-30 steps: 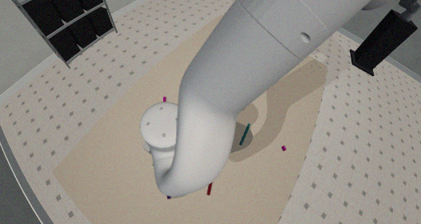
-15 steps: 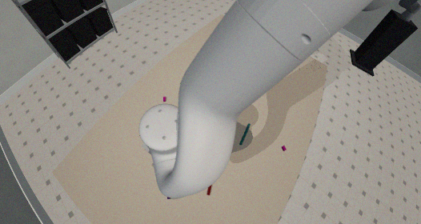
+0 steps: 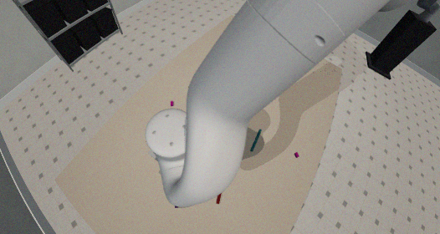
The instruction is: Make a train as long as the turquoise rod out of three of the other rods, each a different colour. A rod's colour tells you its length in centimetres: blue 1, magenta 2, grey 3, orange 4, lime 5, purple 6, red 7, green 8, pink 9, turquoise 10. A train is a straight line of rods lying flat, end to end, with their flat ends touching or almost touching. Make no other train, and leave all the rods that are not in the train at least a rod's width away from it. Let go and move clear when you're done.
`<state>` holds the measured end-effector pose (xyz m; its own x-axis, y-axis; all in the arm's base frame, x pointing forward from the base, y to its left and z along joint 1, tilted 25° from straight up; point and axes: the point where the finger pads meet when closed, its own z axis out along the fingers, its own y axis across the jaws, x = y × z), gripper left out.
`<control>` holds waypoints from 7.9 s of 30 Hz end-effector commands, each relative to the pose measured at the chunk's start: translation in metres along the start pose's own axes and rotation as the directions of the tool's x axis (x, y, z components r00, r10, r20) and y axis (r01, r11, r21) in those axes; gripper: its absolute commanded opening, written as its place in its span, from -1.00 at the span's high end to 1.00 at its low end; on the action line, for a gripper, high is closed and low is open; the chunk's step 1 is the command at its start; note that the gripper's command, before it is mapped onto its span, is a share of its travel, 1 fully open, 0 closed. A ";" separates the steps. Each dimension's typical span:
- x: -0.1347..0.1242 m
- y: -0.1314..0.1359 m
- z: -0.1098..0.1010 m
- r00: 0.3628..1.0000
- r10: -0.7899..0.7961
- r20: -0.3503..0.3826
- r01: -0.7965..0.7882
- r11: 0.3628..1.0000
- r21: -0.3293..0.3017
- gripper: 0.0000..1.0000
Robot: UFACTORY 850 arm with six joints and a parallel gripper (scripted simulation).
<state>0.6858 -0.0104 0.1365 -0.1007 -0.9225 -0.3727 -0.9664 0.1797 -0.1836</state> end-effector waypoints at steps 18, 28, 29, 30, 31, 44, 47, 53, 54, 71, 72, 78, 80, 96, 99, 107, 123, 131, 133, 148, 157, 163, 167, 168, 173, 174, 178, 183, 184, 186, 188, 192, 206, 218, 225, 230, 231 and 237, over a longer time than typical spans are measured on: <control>0.000 -0.001 -0.001 1.000 0.000 0.000 0.000 1.000 0.002 -1.00; 0.000 -0.001 -0.001 1.000 0.000 0.000 0.000 1.000 0.002 -1.00; 0.000 -0.001 -0.001 1.000 0.000 0.000 0.000 1.000 0.002 -1.00; 0.000 -0.001 -0.001 1.000 0.000 0.000 0.000 1.000 0.002 -1.00; 0.000 -0.001 -0.001 1.000 0.000 0.000 0.000 1.000 0.002 -1.00; 0.000 -0.001 -0.001 1.000 0.000 0.000 0.000 1.000 0.002 -1.00; 0.000 -0.001 -0.001 1.000 0.000 0.000 0.000 1.000 0.002 -1.00; 0.000 -0.001 -0.001 1.000 0.000 0.000 0.000 1.000 0.002 -1.00; 0.000 -0.001 -0.001 1.000 0.000 0.000 0.000 1.000 0.002 -1.00; 0.041 -0.012 -0.004 0.968 0.251 0.000 -0.251 0.968 0.002 -1.00; 0.056 -0.015 -0.005 0.941 0.339 0.000 -0.339 0.941 0.002 -1.00; 0.085 -0.020 -0.008 0.867 0.498 0.001 -0.498 0.867 0.002 -1.00; 0.095 -0.021 -0.009 0.834 0.552 0.001 -0.552 0.834 0.002 -1.00; 0.106 -0.022 -0.010 0.796 0.605 0.001 -0.605 0.796 0.002 0.51; 0.106 -0.022 -0.010 0.796 0.605 0.001 -0.605 0.796 0.002 0.51; 0.106 -0.022 -0.010 0.796 0.605 0.001 -0.605 0.796 0.002 0.51; 0.106 -0.022 -0.010 0.796 0.605 0.001 -0.605 0.796 0.002 0.51; 0.106 -0.023 -0.007 0.796 0.605 0.001 -0.605 0.796 0.002 0.51; 0.106 -0.023 -0.006 0.796 0.605 0.001 -0.605 0.796 0.002 0.51; 0.106 -0.023 0.010 0.796 0.605 0.001 -0.605 0.796 0.001 0.51; 0.106 -0.024 0.021 0.796 0.605 0.001 -0.605 0.796 0.001 0.51; 0.106 -0.024 0.030 0.796 0.605 0.001 -0.605 0.796 0.001 0.51; 0.106 -0.025 0.035 0.796 0.605 0.001 -0.605 0.796 0.001 0.51; 0.106 -0.025 0.036 0.796 0.605 0.001 -0.605 0.796 0.001 0.51; 0.106 -0.025 0.039 0.796 0.605 0.001 -0.605 0.796 0.001 0.51; 0.105 -0.025 0.039 0.796 0.605 0.001 -0.605 0.796 0.001 0.51; 0.105 -0.025 0.041 0.796 0.605 0.001 -0.605 0.796 0.001 0.51; 0.105 -0.025 0.042 0.796 0.605 0.001 -0.605 0.796 0.001 0.51; 0.105 -0.025 0.042 0.796 0.605 0.001 -0.605 0.796 0.001 0.51; 0.105 -0.025 0.042 0.796 0.605 0.001 -0.605 0.796 0.001 0.51; 0.105 -0.025 0.042 0.796 0.605 0.001 -0.605 0.796 0.001 0.51; 0.105 -0.025 0.042 0.796 0.605 0.001 -0.605 0.796 0.001 0.51; 0.105 -0.025 0.042 0.796 0.605 0.001 -0.605 0.796 0.001 0.51; 0.105 -0.025 0.042 0.796 0.605 0.001 -0.605 0.796 0.001 0.51; 0.105 -0.025 0.042 0.796 0.605 0.001 -0.605 0.796 0.001 0.51; 0.105 -0.026 0.042 0.796 0.605 0.001 -0.605 0.796 0.001 0.51; 0.105 -0.026 0.042 0.796 0.605 0.001 -0.605 0.796 0.001 0.51; 0.105 -0.026 0.042 0.796 0.605 0.001 -0.605 0.796 0.001 0.51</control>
<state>0.7095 -0.0974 0.0625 -0.6657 -0.6253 -0.4073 -0.7080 0.7016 0.0801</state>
